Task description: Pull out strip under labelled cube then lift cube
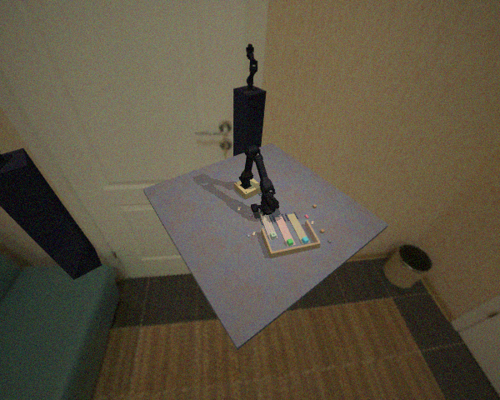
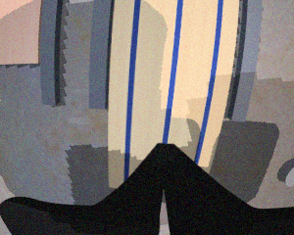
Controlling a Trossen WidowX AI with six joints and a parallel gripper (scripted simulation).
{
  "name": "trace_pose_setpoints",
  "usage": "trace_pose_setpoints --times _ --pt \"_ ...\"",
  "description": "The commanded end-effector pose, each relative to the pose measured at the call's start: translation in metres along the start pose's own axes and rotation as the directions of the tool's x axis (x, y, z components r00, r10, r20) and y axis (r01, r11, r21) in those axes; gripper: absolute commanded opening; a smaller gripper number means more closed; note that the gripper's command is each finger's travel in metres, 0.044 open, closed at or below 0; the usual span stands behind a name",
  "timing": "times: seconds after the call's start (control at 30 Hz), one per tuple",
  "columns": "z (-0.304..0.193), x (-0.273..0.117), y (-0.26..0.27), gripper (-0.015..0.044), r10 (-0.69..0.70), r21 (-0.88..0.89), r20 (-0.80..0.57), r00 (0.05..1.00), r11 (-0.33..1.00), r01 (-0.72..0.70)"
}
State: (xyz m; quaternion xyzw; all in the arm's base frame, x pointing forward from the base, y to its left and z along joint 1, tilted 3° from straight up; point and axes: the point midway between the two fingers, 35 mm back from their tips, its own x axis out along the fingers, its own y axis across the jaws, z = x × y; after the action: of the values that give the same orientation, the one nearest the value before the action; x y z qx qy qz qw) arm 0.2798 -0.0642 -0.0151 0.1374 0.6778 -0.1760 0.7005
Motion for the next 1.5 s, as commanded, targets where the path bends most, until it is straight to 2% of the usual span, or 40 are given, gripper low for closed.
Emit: trace_pose_setpoints --times 0.0,1.47 --pt "-0.014 0.005 -0.001 0.0 -0.001 0.003 -0.029 1.0 1.0 0.002" --pt "-0.079 0.004 0.0 0.0 -0.001 0.003 -0.034 0.999 1.0 0.001"
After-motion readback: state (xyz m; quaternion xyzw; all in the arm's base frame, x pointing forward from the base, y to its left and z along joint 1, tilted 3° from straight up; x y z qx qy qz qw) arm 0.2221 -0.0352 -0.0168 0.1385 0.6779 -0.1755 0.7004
